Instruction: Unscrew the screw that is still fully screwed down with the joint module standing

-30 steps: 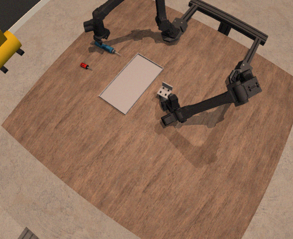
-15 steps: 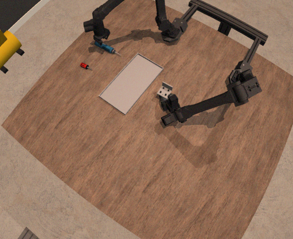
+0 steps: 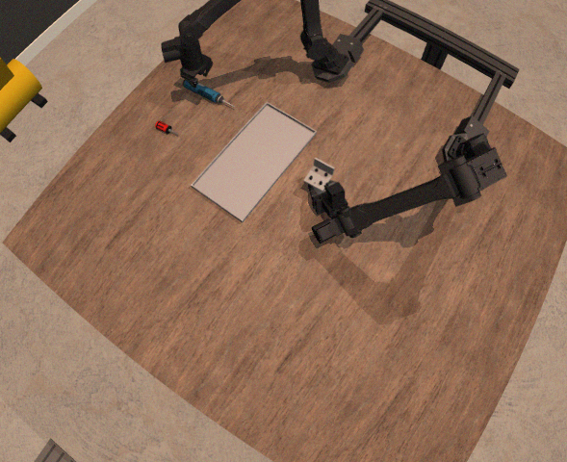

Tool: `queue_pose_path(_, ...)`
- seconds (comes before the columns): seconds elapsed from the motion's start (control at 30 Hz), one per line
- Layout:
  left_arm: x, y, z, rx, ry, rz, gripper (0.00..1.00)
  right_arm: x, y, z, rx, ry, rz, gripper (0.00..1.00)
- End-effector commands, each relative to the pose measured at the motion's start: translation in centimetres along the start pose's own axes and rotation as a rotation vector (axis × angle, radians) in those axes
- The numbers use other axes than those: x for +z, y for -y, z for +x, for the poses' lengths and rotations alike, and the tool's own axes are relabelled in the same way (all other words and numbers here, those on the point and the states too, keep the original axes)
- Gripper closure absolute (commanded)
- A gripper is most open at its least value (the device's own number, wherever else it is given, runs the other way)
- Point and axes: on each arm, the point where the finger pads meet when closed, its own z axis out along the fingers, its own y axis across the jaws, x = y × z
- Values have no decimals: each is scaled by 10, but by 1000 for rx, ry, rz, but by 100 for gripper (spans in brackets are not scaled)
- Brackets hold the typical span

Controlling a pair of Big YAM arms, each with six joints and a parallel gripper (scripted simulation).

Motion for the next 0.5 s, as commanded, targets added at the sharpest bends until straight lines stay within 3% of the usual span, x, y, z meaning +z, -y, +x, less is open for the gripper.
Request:
queue_pose_path(0.0, -3, -8, -4, 17, 1, -11, 41, 11, 2, -6, 1, 3, 4, 35)
queue_pose_path(0.23, -3, -8, -4, 17, 1, -11, 41, 23, 2, -5, 1, 2, 3, 35)
queue_pose_path(0.43, -3, -8, -4, 17, 1, -11, 41, 17, 0, -6, 0, 14, -10, 35)
queue_pose_path(0.47, -3, -8, -4, 17, 1, -11, 41, 26, 2, -5, 0, 3, 2, 35)
